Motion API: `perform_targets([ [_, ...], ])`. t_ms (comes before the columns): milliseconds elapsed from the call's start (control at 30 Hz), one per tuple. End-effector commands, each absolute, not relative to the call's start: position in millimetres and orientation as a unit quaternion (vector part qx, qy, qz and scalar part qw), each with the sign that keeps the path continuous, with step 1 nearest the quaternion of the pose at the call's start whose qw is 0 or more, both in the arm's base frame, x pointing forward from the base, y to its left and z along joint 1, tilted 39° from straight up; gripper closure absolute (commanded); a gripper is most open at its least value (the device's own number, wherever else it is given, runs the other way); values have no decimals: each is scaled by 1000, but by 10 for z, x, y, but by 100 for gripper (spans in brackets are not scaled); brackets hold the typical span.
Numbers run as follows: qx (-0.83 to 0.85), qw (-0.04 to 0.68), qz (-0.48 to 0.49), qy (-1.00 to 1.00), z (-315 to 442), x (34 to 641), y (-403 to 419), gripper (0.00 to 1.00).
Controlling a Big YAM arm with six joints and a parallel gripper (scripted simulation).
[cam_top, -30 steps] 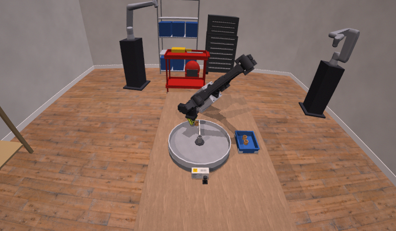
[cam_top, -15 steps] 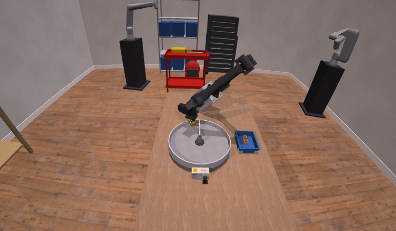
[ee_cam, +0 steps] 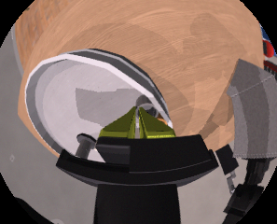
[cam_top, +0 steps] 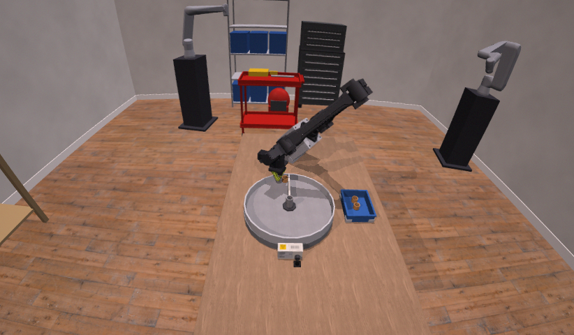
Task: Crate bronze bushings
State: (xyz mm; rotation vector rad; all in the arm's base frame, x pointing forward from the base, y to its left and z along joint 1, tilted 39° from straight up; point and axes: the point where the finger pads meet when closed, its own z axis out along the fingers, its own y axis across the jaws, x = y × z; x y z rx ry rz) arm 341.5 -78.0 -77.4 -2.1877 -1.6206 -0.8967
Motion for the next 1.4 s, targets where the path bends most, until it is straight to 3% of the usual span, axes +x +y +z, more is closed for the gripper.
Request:
perform_targets([
  [0, -758, 139, -306, -559, -760, 3400, -781, 100],
  [1367, -757, 117, -315, -560, -507, 3434, -1054, 100],
])
